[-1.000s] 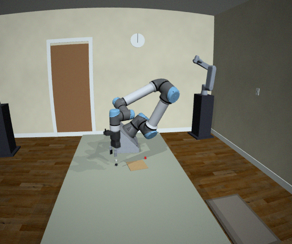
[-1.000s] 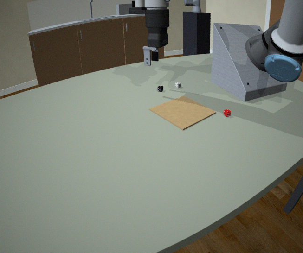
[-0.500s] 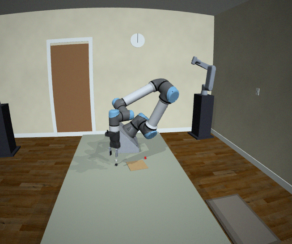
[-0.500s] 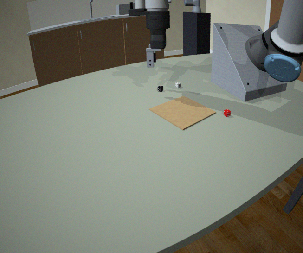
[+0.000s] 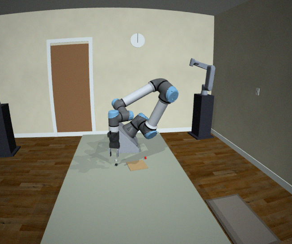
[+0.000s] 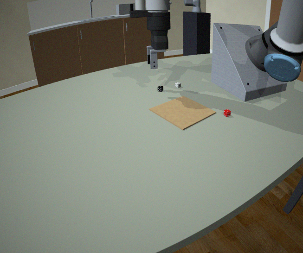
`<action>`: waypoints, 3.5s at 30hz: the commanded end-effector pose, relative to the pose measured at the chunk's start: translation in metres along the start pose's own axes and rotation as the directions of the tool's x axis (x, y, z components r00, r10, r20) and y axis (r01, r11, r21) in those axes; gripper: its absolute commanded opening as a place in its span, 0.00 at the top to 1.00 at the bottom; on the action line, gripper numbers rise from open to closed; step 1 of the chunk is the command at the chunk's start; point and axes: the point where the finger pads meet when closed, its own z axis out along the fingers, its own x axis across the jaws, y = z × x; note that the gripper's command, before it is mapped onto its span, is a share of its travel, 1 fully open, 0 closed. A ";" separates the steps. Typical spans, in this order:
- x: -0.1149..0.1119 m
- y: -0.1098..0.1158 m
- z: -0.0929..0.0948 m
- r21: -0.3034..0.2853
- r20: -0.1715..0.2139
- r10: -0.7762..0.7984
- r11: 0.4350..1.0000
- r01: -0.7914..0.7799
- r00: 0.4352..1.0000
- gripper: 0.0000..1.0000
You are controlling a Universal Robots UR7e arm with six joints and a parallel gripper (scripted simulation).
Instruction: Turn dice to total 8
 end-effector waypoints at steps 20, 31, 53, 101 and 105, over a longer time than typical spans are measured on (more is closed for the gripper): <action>-0.004 0.011 0.009 0.004 0.007 -0.538 0.843 0.538 0.843 0.00; -0.005 0.016 0.013 0.005 0.006 -0.702 0.712 0.702 0.712 0.00; -0.006 0.024 0.017 0.007 0.005 -0.858 0.513 0.858 0.513 0.00; -0.006 0.024 0.017 0.007 0.004 -0.866 0.500 0.866 0.500 0.36; -0.006 0.024 0.017 0.007 0.004 -0.866 0.500 0.866 0.500 0.36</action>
